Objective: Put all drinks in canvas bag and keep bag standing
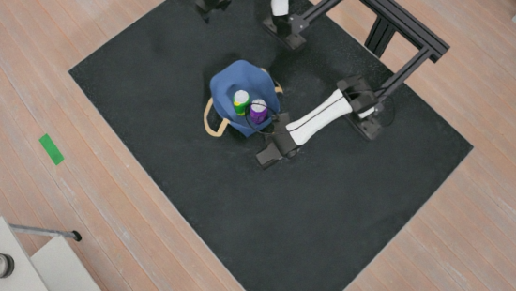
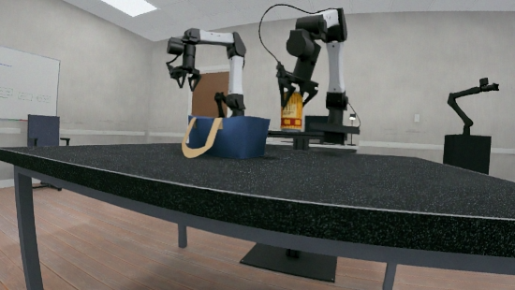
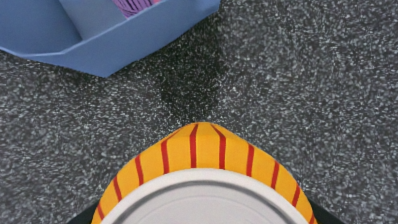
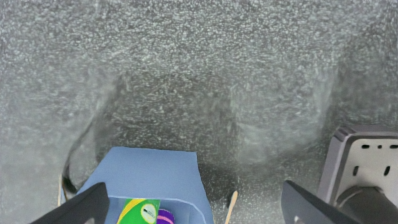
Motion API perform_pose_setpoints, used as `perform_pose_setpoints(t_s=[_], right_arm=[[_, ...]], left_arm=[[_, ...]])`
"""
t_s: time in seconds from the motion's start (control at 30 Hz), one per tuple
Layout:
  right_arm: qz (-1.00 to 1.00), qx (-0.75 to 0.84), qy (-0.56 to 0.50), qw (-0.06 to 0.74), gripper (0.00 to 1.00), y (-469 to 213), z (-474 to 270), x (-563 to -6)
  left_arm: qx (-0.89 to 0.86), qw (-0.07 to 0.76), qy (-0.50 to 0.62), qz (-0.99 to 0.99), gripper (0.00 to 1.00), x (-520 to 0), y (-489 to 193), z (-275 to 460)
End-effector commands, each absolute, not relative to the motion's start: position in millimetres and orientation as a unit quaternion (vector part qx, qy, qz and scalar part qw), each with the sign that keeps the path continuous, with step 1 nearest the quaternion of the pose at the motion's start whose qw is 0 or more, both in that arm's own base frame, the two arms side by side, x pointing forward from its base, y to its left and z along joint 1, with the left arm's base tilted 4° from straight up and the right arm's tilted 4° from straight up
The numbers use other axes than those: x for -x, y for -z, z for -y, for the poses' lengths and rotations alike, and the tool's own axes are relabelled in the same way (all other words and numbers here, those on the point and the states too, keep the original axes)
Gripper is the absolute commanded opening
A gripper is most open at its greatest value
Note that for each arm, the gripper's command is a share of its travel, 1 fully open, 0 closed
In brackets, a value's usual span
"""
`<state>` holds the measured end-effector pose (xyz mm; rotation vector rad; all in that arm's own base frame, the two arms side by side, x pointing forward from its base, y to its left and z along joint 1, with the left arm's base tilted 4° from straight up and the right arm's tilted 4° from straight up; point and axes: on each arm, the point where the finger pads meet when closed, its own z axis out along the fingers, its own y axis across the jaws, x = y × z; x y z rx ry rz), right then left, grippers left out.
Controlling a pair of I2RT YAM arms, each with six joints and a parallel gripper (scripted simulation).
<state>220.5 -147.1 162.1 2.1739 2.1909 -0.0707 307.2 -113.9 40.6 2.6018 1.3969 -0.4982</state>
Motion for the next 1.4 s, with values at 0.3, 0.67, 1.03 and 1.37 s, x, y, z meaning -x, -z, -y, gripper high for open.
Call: perform_pose_setpoints(t_s=[0.3,0.67,1.03,1.37], right_arm=[[-0.71,-0.702,0.025,0.035,0.86,-164,146,-219],[-0.71,-0.702,0.025,0.035,0.86,-164,146,-219],[-0.71,-0.702,0.025,0.035,0.86,-164,146,-219],[-0.71,-0.702,0.025,0.035,0.86,-164,146,-219]], left_arm=[[-0.867,0.105,0.159,-0.46,0.7,-309,-87,127],[-0.867,0.106,0.158,-0.46,0.7,-308,-102,127],[-0.865,0.101,0.166,-0.462,0.7,-302,-131,128],[-0.867,0.109,0.157,-0.46,0.7,-305,-140,129]])
